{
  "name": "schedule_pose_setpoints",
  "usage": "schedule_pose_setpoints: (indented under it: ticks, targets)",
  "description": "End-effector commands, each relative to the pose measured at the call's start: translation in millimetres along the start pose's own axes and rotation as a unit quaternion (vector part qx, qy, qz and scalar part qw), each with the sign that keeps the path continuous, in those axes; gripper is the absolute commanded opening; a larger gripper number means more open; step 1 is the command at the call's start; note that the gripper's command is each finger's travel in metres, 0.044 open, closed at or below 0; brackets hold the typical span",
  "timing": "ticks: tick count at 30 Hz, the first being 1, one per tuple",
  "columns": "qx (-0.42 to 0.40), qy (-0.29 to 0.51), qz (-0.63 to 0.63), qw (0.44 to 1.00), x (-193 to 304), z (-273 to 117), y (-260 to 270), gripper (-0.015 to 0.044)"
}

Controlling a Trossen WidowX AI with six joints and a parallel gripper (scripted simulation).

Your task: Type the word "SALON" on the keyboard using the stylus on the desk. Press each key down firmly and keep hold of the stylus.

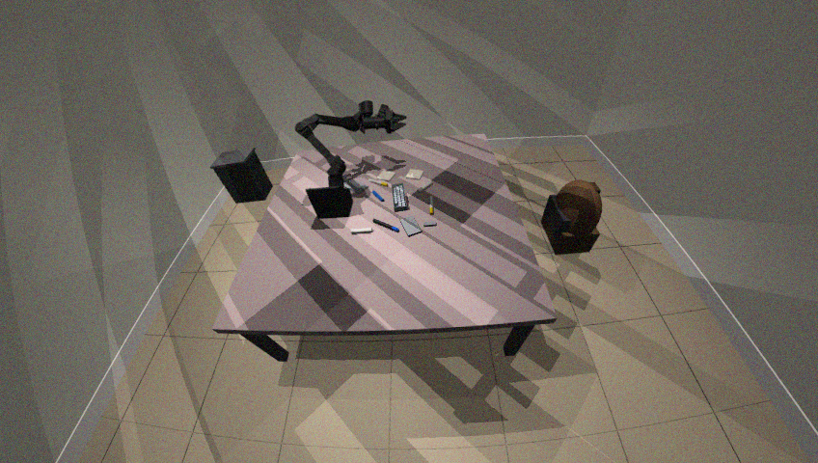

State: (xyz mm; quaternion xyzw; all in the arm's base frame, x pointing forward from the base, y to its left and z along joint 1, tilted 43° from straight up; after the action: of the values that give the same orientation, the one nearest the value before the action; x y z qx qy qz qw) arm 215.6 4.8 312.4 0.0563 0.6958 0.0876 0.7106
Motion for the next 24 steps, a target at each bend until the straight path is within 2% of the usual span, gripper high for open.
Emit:
schedule_pose_setpoints:
  ticks: [1,4,9,17,24]
  targets:
    - [0.0,0.003,0.001,1.0,0.8,0.6,-0.2,0.0414]
    - [-0.006,0.042,0.019,0.999,12.3,9.6,-3.0,0.0335]
    - [-0.034,0.202,0.041,0.978,54.0,37.8,-10.3,0.0204]
    - [-0.087,0.47,0.117,0.871,131.4,63.4,-22.7,0.0]
    - [-0.121,0.654,0.247,0.705,194.4,64.2,-32.3,0.0]
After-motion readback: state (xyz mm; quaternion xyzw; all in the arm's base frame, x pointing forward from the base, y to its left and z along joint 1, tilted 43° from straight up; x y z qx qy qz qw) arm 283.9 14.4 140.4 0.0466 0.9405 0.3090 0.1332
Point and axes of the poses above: the point midway between the two fingers, 35 mm back from their tips, its own z axis out along the fingers, its own y axis across the jaws, x = y × z, the point moved 10 cm from there along -z, back along the fingers, and after that the axes turned 13 degrees about z, right-handed, at the moved point
